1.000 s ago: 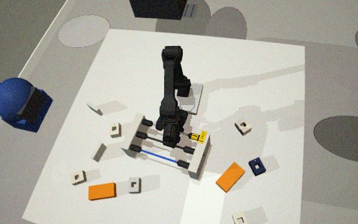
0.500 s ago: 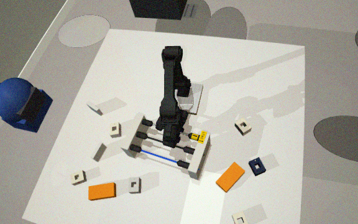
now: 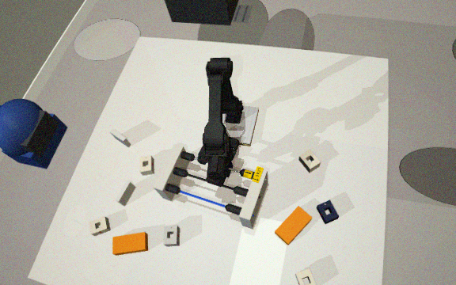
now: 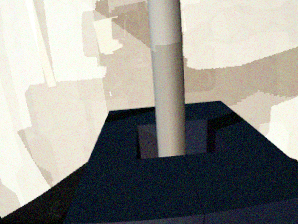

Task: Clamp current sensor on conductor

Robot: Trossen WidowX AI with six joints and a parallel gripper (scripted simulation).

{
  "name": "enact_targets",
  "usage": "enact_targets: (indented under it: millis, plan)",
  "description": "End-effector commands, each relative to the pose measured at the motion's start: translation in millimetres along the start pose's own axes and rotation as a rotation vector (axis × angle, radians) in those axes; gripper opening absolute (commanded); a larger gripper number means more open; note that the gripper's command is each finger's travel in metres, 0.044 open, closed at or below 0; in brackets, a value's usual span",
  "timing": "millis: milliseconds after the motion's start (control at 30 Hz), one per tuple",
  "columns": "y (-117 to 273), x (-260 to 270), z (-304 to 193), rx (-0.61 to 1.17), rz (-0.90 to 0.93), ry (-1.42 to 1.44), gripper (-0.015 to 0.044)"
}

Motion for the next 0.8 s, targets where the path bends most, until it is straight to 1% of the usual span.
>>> enact_targets:
  millis: [0, 433, 767]
  plan:
    - [3.9, 1.8, -0.2, -0.002, 0.012, -0.002, 0.0]
    - [0.9, 0.3, 0.0, 0.0, 0.003, 0.0, 0.0]
    - [0.9, 0.3, 0.0, 0.0, 0.003, 0.0, 0.0263]
Point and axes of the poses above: the point midway between the two fingers, 35 mm back from their tips, its own y axis back along the fingers, its own x axis across the jaws, z = x × y, the point moved 8 cm from there along y, back along the fingers, and after that the axes turned 10 degrees about y, right-handed, at the moved point
